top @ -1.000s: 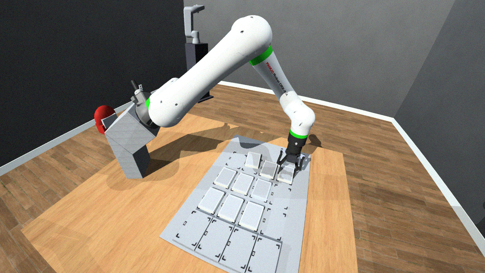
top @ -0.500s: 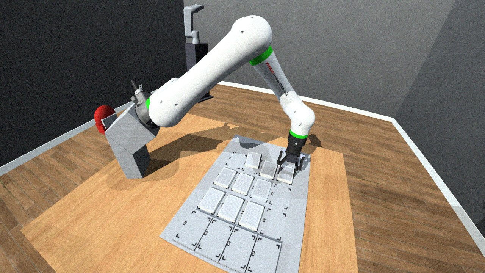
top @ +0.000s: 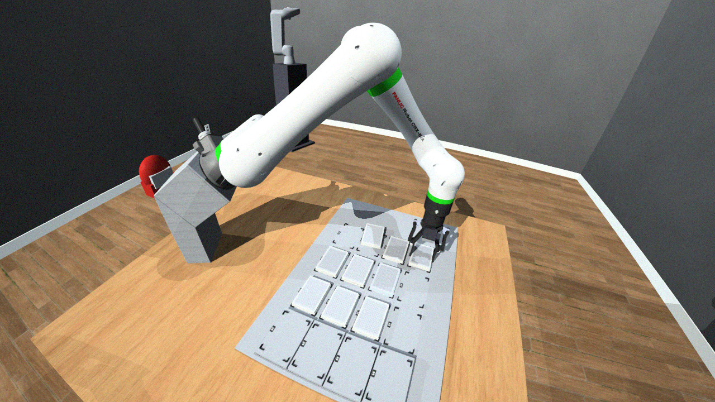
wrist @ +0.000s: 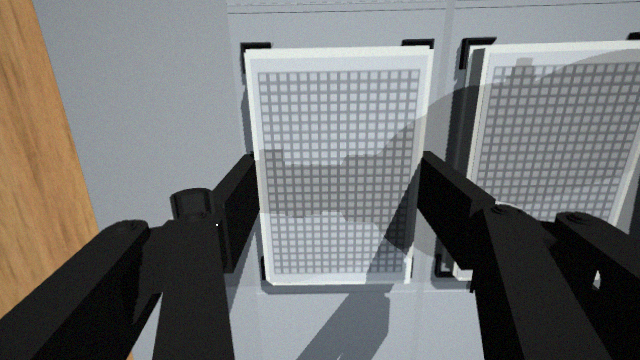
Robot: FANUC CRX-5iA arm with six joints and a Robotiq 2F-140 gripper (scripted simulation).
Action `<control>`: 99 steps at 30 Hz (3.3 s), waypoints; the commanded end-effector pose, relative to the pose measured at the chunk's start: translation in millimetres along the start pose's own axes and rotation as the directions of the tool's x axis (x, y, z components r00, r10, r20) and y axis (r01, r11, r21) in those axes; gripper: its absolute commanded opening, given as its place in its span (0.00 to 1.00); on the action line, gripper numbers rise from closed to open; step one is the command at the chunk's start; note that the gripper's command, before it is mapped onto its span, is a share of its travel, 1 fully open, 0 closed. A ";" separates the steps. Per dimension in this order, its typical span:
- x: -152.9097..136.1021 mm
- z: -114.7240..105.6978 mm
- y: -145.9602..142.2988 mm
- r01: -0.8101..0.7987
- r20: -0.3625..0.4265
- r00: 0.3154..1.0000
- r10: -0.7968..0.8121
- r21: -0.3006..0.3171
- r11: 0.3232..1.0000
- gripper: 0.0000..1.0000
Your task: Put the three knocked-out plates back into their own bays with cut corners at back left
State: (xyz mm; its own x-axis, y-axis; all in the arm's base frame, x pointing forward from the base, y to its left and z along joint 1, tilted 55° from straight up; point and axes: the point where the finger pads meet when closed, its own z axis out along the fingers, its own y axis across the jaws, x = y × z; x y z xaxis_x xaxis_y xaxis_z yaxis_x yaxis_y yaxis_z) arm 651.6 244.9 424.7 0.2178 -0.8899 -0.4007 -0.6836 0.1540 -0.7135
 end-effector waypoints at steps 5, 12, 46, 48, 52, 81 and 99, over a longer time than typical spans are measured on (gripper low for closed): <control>-0.2 -0.8 -1.2 0.000 0.001 1.000 0.000 0.002 1.000 0.10; -0.2 -0.4 -1.2 0.000 0.001 1.000 0.000 0.002 1.000 0.10; -0.2 1.6 -1.2 0.000 0.001 1.000 0.000 0.002 1.000 0.10; -0.2 1.5 -1.2 0.000 0.001 1.000 0.000 0.002 1.000 0.10; -0.2 1.9 -1.2 0.000 0.001 1.000 0.000 0.002 1.000 0.10; -0.2 2.4 -1.2 0.000 0.001 1.000 0.000 0.002 1.000 0.70; -0.2 -8.2 -1.2 0.000 0.001 1.000 0.000 0.002 1.000 0.70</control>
State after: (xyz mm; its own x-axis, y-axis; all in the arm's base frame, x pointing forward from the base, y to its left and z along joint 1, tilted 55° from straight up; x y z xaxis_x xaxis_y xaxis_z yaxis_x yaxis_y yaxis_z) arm 647.6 242.5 427.8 0.2179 -0.8899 -0.4007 -0.6838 0.1538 -0.7133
